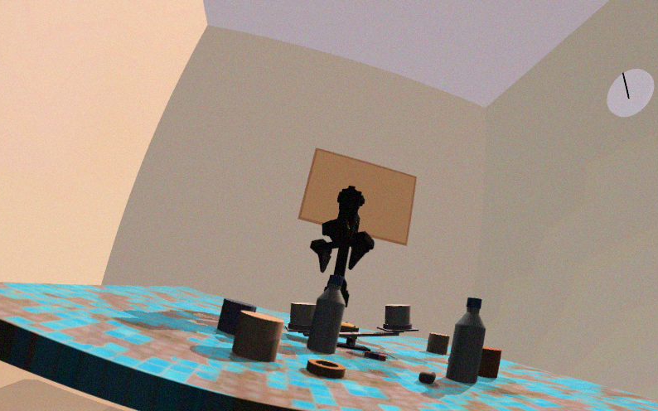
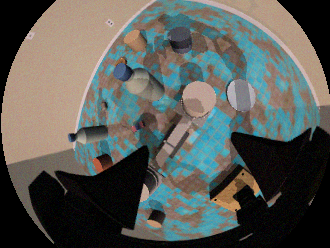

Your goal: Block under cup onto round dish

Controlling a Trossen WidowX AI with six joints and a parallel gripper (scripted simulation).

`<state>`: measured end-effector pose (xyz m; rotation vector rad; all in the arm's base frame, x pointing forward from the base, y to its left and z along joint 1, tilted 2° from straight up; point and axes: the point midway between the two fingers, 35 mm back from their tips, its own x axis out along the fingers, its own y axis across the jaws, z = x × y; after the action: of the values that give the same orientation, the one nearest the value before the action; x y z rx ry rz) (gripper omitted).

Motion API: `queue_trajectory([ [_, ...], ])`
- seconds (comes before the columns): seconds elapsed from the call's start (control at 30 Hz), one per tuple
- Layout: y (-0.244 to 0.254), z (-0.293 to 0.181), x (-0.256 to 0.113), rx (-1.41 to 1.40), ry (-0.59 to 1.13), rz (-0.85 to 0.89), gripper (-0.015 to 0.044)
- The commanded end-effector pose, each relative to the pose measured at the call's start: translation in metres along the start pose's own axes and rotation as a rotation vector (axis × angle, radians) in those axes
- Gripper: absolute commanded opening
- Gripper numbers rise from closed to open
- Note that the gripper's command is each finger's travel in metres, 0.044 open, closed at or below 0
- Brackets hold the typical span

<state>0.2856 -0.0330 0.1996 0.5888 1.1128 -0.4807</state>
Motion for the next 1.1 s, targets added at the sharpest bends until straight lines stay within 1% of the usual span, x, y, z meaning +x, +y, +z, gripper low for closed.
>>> queue_trajectory([
  [0.0, -0.004, 0.013, 0.016, 0.138, 0.045, -0.059, 0.044],
  [0.57, -0.027, 0.049, 0.08, 0.647, 0.185, -0.283, 0.044],
  [0.9, -0.028, 0.05, 0.083, 0.667, 0.19, -0.293, 0.044],
  [1.07, -0.031, 0.046, 0.097, 0.667, 0.19, -0.293, 0.044],
])
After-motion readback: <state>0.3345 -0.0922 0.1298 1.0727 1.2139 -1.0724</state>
